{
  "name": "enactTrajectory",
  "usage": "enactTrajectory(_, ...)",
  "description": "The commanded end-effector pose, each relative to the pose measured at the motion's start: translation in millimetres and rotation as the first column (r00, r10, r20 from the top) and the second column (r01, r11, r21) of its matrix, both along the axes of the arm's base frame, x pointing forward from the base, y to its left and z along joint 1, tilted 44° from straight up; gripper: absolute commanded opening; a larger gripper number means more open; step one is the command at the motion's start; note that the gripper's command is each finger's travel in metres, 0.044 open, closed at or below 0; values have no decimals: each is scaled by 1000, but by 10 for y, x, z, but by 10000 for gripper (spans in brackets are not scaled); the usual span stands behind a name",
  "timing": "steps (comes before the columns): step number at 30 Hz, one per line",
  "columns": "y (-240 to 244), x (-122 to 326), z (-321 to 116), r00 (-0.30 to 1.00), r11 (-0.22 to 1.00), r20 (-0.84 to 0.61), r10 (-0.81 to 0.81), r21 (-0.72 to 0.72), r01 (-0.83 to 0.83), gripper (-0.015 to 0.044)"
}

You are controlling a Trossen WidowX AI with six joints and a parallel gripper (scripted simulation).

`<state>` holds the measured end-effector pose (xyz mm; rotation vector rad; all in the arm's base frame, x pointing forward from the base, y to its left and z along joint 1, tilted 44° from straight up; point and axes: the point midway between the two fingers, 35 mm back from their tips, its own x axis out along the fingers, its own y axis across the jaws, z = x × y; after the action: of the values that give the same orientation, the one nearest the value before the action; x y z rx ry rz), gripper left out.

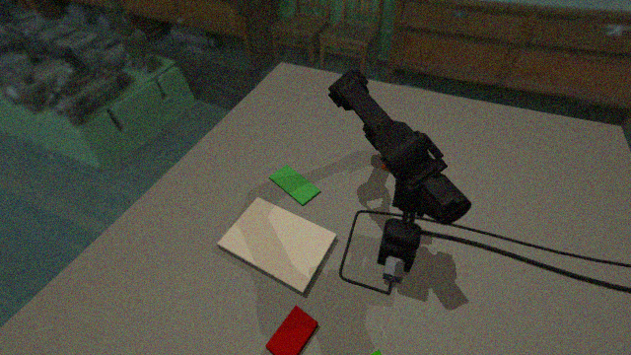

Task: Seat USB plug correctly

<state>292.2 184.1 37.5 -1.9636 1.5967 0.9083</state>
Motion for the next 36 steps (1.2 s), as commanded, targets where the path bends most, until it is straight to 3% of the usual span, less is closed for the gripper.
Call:
enactTrajectory(1, -25, 3, -12, 1000, 1000, 1, 5, -1, -5, 440)
enactTrajectory(12, -95, 15, -86, 1000, 1000, 1, 5, -1, -5, 440)
enactTrajectory(28, -80, 14, -83, 1000, 1000, 0, 0, 0, 0, 20)
enactTrajectory(36, -80, 14, -83, 1000, 1000, 0, 0, 0, 0, 0)
